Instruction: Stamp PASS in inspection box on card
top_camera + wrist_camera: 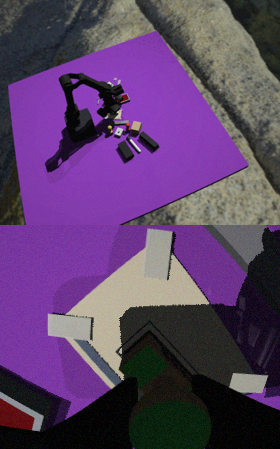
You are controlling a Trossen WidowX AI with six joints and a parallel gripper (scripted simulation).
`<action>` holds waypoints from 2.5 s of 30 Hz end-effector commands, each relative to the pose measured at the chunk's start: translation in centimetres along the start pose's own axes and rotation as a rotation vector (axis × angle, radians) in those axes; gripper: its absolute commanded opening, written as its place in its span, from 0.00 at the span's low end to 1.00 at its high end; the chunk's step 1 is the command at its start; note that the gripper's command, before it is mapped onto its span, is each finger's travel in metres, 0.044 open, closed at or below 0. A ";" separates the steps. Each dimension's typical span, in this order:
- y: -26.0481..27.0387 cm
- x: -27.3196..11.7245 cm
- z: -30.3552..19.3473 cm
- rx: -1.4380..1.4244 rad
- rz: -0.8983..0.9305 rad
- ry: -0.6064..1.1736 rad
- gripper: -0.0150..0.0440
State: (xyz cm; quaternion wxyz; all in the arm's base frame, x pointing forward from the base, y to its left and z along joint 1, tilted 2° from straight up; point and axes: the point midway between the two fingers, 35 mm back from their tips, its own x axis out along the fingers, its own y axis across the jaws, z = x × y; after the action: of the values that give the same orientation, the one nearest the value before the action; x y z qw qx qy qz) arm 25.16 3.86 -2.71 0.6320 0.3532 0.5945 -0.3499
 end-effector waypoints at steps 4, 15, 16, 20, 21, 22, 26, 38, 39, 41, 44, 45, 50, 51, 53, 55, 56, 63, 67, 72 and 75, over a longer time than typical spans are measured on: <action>0.1 0.1 0.0 0.000 0.003 -0.002 0.25; 0.1 0.1 0.0 0.000 0.003 -0.002 0.25; 0.1 0.1 0.0 0.000 0.003 -0.002 0.25; 0.1 0.1 0.0 0.000 0.003 -0.002 0.25; 0.1 0.1 0.0 0.000 0.003 -0.002 0.25; 0.1 0.1 0.0 0.000 0.003 -0.002 0.25; 0.1 0.1 0.0 0.000 0.003 -0.002 0.25; 0.1 0.0 0.0 0.000 0.003 -0.002 0.25; 0.1 0.0 0.0 0.000 0.003 -0.002 0.25; 0.1 0.0 0.0 0.000 0.003 -0.002 0.25; 0.1 0.0 0.0 0.000 0.003 -0.002 0.25; 0.1 0.0 0.0 0.000 0.003 -0.002 0.25; 0.1 0.0 0.0 0.000 0.003 -0.002 0.25; 0.1 0.0 0.0 0.000 0.003 -0.002 0.25; 0.1 0.0 0.0 0.000 0.003 -0.002 0.25; 0.1 0.0 0.0 0.000 0.003 -0.002 0.25; 0.1 0.0 0.0 0.000 0.003 -0.002 0.25; 0.1 -0.3 0.0 0.000 0.003 -0.002 0.25; 0.1 -0.5 0.0 0.000 0.003 -0.002 0.25; 0.1 -0.8 0.0 0.000 0.003 -0.002 0.25; 0.1 -0.9 0.1 0.000 0.003 -0.002 0.25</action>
State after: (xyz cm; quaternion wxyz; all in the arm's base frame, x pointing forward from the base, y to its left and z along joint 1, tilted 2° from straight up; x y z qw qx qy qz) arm 25.22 3.88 -1.98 0.6329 0.3538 0.5936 -0.3490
